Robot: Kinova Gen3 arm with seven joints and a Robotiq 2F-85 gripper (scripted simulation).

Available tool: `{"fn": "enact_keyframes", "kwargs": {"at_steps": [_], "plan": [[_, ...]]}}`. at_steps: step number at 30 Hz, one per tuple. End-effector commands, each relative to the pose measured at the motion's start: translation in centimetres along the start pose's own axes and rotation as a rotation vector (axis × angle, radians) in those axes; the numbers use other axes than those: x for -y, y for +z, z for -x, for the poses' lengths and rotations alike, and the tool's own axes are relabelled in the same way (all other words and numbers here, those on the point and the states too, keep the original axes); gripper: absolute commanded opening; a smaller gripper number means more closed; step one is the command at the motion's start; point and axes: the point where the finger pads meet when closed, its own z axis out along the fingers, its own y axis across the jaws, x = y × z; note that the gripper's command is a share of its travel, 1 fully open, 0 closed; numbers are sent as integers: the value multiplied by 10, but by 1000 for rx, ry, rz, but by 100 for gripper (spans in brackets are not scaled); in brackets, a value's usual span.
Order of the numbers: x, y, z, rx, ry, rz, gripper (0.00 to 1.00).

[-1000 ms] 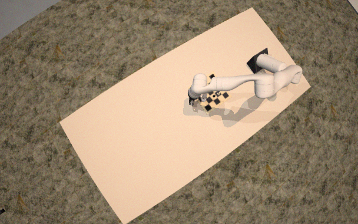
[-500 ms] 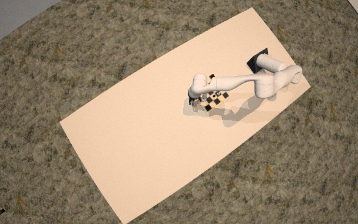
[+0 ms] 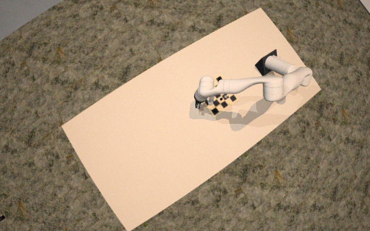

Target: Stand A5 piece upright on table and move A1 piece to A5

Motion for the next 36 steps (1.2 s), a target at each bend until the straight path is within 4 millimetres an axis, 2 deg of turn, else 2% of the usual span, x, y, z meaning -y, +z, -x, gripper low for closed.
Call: {"fn": "enact_keyframes", "kwargs": {"at_steps": [1, 3, 4, 8, 9, 11, 12, 14, 15, 29, 36], "plan": [[0, -1, 1, 2, 0, 1, 8], [0, -1, 1, 2, 0, 1, 8], [0, -1, 1, 2, 0, 1, 16], [0, -1, 1, 2, 0, 1, 16], [0, -1, 1, 2, 0, 1, 25], [0, -1, 1, 2, 0, 1, 25], [0, -1, 1, 2, 0, 1, 33], [0, -1, 1, 2, 0, 1, 33], [0, -1, 1, 2, 0, 1, 41], [0, -3, 1, 2, 0, 1, 41], [0, -26, 1, 2, 0, 1, 41]]}}
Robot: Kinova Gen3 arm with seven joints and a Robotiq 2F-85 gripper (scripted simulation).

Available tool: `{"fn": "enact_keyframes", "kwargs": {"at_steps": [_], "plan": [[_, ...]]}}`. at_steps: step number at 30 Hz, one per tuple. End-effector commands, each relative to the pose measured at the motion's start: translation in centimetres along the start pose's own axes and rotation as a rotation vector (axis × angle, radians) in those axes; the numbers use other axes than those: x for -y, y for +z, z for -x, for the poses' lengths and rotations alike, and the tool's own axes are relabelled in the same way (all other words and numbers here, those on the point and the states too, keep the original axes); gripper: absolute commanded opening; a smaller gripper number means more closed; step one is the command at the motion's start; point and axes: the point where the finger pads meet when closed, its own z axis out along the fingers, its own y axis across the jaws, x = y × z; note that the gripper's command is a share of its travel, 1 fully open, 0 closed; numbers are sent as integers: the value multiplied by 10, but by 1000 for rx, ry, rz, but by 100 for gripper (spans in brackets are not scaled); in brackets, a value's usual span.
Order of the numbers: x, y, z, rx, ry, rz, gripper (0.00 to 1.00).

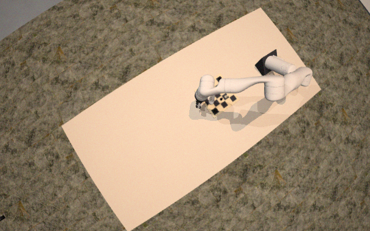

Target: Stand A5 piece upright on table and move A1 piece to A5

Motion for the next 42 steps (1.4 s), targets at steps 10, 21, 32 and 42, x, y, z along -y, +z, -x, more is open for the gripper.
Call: {"fn": "enact_keyframes", "kwargs": {"at_steps": [10, 21, 32, 42], "plan": [[-1, -56, 3, 14, -1, 5, 41], [-1, -78, 3, 14, -1, 5, 41], [-1, -78, 3, 14, -1, 5, 100], [-1, -78, 3, 14, -1, 5, 100]]}}
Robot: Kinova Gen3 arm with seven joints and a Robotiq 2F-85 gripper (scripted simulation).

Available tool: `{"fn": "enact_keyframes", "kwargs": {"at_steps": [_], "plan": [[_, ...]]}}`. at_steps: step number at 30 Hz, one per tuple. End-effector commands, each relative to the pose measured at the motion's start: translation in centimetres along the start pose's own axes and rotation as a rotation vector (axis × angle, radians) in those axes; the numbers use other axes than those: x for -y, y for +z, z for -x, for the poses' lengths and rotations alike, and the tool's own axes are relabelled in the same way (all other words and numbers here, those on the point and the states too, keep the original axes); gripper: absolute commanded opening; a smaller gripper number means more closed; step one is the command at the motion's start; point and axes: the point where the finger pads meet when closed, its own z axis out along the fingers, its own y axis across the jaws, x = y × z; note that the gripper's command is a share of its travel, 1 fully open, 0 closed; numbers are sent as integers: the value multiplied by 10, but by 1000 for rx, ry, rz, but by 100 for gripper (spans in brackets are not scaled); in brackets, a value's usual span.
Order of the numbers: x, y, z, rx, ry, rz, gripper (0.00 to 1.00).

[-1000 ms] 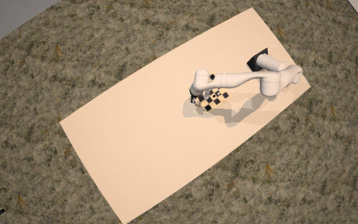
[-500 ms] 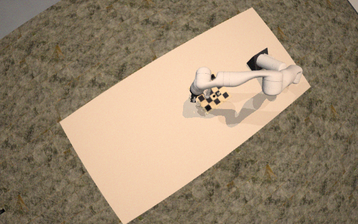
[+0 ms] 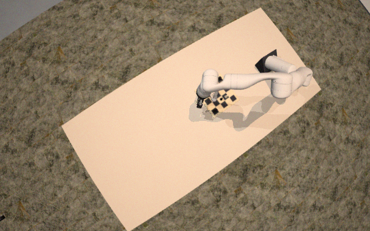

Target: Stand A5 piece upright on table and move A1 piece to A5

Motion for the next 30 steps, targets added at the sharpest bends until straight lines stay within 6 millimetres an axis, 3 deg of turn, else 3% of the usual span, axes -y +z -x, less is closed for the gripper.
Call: {"fn": "enact_keyframes", "kwargs": {"at_steps": [1, 7, 13, 15, 24, 30], "plan": [[0, -1, 1, 2, 0, 1, 100], [10, 0, -4, 0, 57, 0, 100], [56, 5, -26, -8, 326, -3, 100], [56, 5, -26, -8, 326, -3, 100], [151, 11, -90, -4, 927, -1, 100], [181, 12, -118, 1, 1144, 2, 100]]}}
